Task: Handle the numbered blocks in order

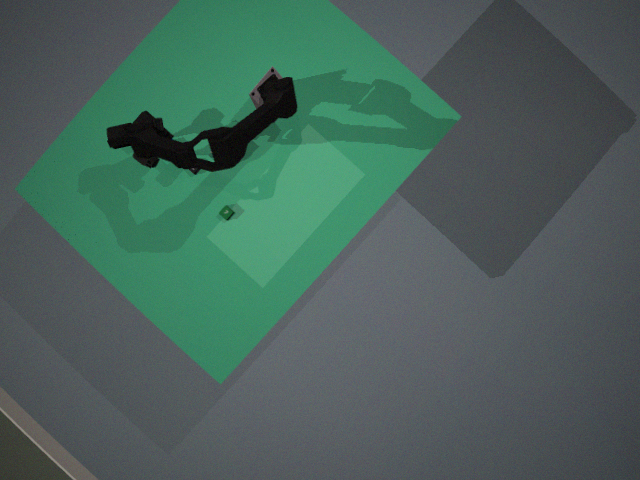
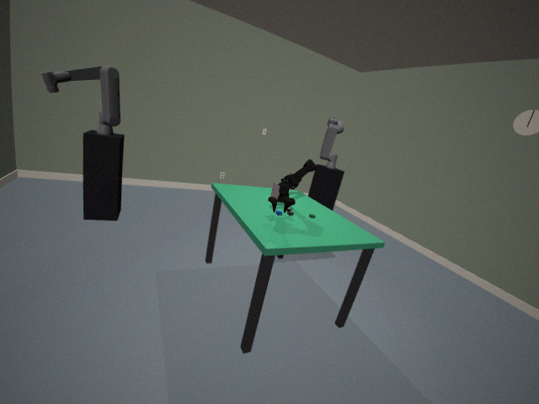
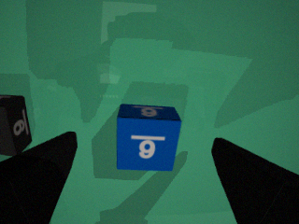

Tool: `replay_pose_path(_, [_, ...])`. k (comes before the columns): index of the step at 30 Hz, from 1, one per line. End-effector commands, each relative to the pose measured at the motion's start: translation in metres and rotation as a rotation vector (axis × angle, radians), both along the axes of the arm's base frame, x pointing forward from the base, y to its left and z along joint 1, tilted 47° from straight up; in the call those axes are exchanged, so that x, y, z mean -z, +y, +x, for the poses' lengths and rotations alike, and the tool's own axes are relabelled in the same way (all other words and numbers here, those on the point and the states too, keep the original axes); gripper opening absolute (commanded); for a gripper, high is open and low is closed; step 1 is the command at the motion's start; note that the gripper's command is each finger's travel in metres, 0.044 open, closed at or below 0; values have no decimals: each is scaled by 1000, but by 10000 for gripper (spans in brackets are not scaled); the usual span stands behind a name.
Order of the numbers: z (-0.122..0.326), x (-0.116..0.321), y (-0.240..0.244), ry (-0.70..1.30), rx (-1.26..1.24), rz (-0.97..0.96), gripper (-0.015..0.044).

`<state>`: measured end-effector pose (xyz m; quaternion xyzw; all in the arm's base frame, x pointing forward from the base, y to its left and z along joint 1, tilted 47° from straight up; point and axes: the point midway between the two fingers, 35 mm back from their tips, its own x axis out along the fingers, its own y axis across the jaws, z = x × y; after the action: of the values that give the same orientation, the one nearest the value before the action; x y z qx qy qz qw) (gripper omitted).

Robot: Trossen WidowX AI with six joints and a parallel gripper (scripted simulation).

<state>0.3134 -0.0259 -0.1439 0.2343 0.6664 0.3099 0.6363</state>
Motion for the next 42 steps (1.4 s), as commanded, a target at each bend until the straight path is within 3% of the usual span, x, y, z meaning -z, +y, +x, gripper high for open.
replay_pose_path(1, [-3, 3, 3, 15, 5, 9, 295])
replay_pose_path(8, [-3, 3, 3, 15, 5, 9, 120])
replay_pose_path(42, [-3, 3, 3, 15, 5, 9, 120])
